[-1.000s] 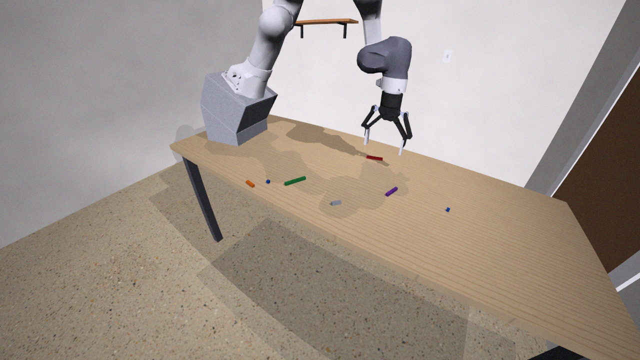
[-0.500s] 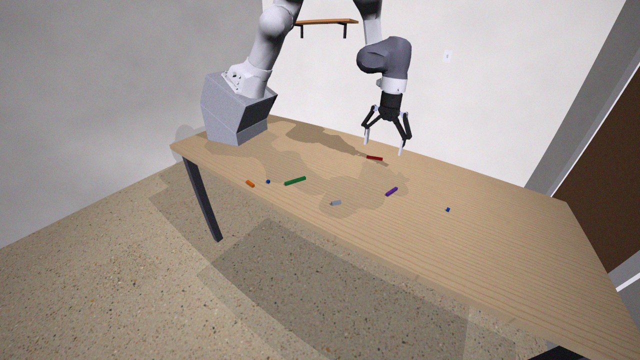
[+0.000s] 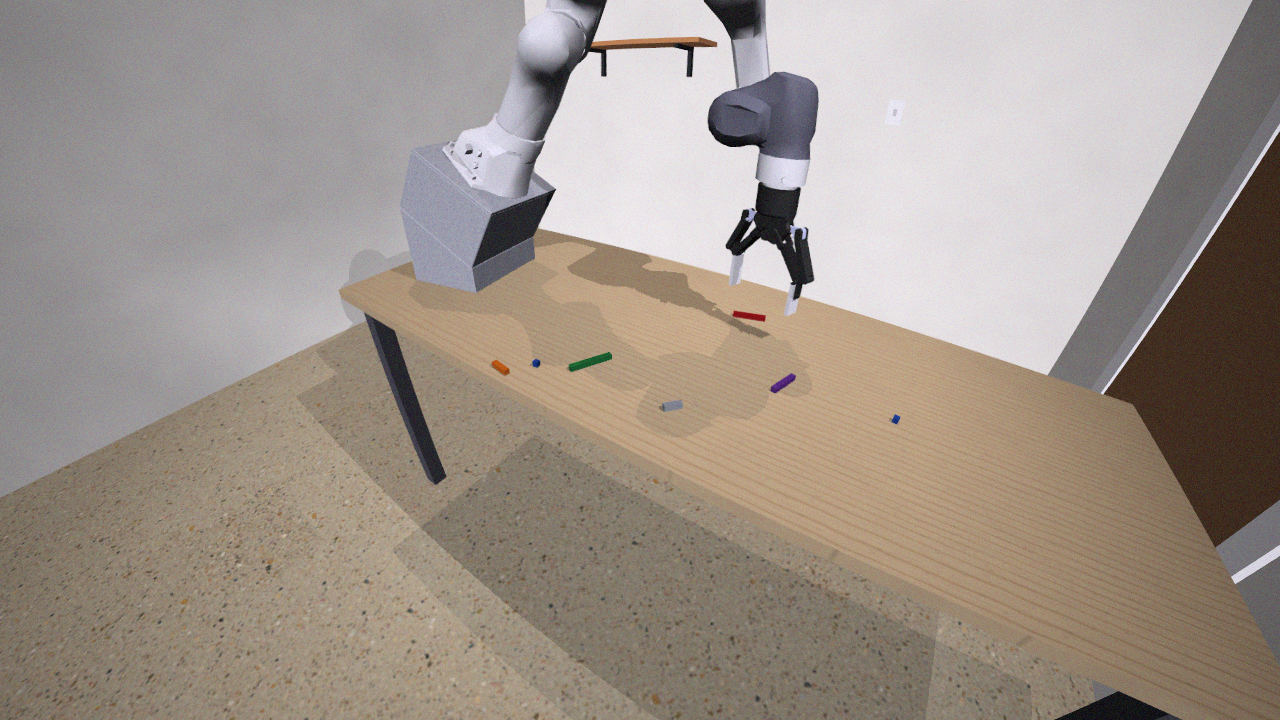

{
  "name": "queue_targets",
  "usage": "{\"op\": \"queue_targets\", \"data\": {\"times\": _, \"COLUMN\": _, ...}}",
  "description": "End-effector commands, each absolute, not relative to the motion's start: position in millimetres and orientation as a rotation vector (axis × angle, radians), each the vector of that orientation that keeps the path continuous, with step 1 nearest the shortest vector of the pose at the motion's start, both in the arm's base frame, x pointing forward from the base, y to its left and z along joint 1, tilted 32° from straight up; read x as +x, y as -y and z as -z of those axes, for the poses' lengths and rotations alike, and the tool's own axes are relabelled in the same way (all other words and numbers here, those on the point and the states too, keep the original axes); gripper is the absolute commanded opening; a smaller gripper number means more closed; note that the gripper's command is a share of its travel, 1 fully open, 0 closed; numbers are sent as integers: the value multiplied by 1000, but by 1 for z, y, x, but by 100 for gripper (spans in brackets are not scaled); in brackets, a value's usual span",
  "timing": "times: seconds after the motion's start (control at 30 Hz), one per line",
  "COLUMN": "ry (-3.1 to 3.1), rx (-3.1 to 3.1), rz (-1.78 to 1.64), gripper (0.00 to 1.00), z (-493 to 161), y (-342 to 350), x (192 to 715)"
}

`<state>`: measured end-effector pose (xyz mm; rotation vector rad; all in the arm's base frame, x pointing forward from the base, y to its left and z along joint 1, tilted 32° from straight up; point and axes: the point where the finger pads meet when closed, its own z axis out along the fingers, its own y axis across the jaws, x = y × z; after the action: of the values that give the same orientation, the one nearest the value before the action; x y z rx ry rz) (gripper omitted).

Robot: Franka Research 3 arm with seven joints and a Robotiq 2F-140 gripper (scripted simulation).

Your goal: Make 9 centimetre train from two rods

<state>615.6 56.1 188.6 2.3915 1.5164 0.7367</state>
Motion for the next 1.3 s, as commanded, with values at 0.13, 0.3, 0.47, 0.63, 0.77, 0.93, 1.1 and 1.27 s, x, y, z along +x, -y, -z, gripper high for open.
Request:
{"op": "queue_targets", "data": {"times": 0.13, "ry": -1222, "rx": 2601, "rz": -780, "gripper": 100, "z": -188, "y": -52, "x": 614}}
{"op": "queue_targets", "data": {"times": 0.3, "ry": -1101, "rx": 2681, "rz": -800, "gripper": 100, "z": -187, "y": -51, "x": 612}}
{"op": "queue_targets", "data": {"times": 0.47, "ry": -978, "rx": 2755, "rz": -817, "gripper": 100, "z": -186, "y": -49, "x": 611}}
{"op": "queue_targets", "data": {"times": 0.63, "ry": -863, "rx": 2817, "rz": -830, "gripper": 100, "z": -185, "y": -47, "x": 610}}
{"op": "queue_targets", "data": {"times": 0.77, "ry": -761, "rx": 2868, "rz": -841, "gripper": 100, "z": -184, "y": -46, "x": 608}}
{"op": "queue_targets", "data": {"times": 0.93, "ry": -631, "rx": 2926, "rz": -852, "gripper": 100, "z": -183, "y": -44, "x": 607}}
{"op": "queue_targets", "data": {"times": 1.1, "ry": -551, "rx": 2957, "rz": -858, "gripper": 100, "z": -182, "y": -42, "x": 606}}
{"op": "queue_targets", "data": {"times": 1.27, "ry": -373, "rx": 3020, "rz": -868, "gripper": 100, "z": -181, "y": -40, "x": 604}}
